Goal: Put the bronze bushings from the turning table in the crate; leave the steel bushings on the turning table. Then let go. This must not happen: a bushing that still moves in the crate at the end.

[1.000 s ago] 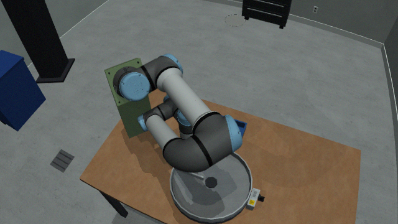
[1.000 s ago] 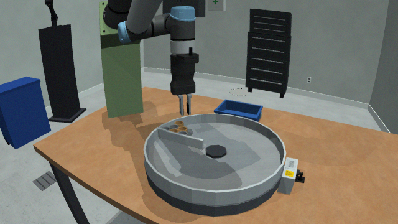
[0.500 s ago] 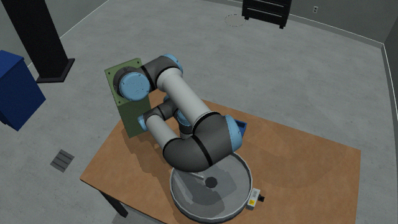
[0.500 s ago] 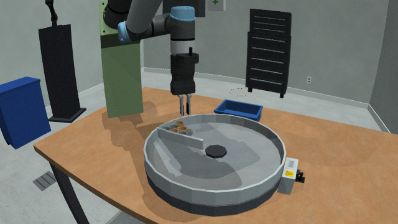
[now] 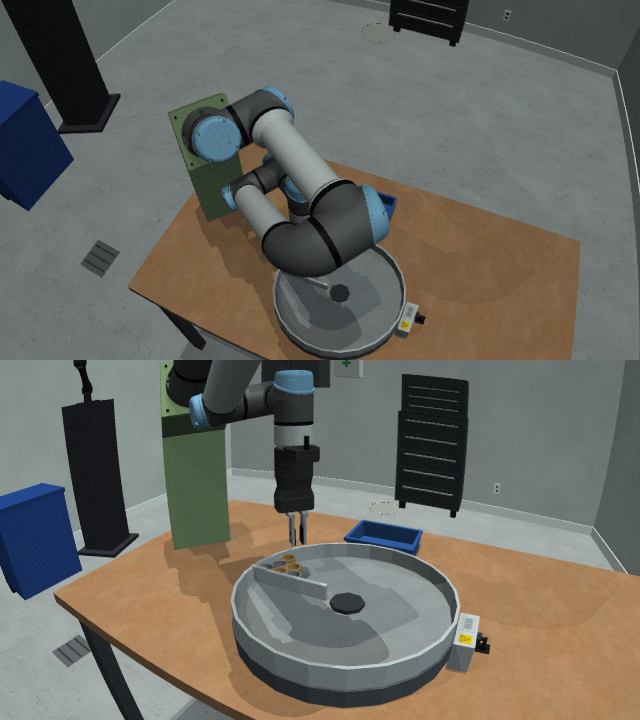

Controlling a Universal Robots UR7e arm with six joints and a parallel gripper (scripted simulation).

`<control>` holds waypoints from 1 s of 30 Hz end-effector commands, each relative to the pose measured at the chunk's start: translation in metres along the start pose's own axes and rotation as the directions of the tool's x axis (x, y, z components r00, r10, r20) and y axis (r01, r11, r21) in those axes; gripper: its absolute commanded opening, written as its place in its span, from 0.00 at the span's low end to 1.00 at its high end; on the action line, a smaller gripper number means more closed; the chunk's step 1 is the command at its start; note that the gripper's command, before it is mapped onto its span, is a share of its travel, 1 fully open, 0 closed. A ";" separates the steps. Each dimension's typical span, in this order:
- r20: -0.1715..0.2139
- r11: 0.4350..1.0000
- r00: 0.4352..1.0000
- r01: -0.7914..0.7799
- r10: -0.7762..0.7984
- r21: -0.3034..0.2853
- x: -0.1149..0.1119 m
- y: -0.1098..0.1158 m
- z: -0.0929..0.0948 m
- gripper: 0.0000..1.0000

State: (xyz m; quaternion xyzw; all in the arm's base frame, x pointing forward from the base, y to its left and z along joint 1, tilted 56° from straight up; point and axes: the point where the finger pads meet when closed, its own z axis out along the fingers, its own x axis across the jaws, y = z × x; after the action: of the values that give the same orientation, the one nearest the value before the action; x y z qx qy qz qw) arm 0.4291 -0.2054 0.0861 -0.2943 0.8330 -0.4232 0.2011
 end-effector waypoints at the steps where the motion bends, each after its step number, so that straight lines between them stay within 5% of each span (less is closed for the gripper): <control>1: 0.000 1.000 1.000 0.000 0.000 0.001 0.000 0.000 0.000 0.40; 30: 0.001 1.000 1.000 0.000 0.000 0.001 0.000 0.000 0.006 0.40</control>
State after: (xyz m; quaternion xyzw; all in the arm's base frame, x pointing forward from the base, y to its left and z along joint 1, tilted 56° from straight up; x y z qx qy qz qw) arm 0.4294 -0.2057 0.0858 -0.2943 0.8330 -0.4232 0.2011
